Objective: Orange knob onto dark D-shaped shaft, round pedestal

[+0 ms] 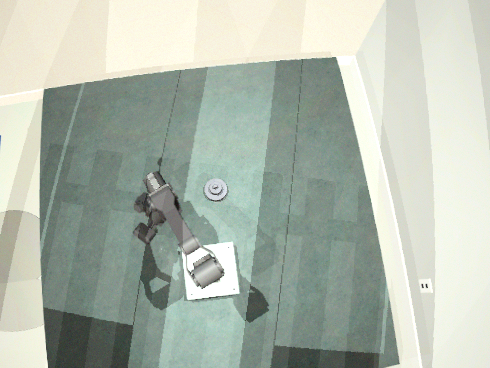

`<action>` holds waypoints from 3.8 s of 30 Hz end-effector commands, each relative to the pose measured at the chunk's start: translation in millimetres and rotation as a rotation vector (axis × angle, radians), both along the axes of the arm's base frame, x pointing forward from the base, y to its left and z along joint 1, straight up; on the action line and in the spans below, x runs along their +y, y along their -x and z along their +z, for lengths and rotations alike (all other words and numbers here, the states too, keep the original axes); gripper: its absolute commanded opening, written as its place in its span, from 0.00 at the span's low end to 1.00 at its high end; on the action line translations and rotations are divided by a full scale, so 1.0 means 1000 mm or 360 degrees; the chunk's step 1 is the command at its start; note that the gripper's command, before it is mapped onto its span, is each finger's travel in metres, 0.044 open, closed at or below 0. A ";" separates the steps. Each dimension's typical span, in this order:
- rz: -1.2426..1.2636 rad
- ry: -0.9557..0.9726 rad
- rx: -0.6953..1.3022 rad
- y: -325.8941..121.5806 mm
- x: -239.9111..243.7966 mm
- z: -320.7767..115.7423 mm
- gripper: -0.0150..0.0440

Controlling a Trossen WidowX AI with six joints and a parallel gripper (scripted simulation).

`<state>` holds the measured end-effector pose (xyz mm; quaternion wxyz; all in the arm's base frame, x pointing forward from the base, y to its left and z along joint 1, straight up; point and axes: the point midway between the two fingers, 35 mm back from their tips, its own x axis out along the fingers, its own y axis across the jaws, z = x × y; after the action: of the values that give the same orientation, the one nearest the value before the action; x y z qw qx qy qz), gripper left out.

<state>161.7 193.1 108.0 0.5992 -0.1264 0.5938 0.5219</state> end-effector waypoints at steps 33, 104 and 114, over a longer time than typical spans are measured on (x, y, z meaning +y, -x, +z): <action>-0.1525 0.0904 -0.0005 -0.121 -0.032 -0.029 1.00; -0.1525 0.0905 -0.0004 -0.123 -0.031 -0.101 0.31; -0.1525 0.0903 -0.0005 -0.128 -0.028 -0.038 0.25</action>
<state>289.1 165.1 48.6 0.7108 -0.0013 0.7033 0.0115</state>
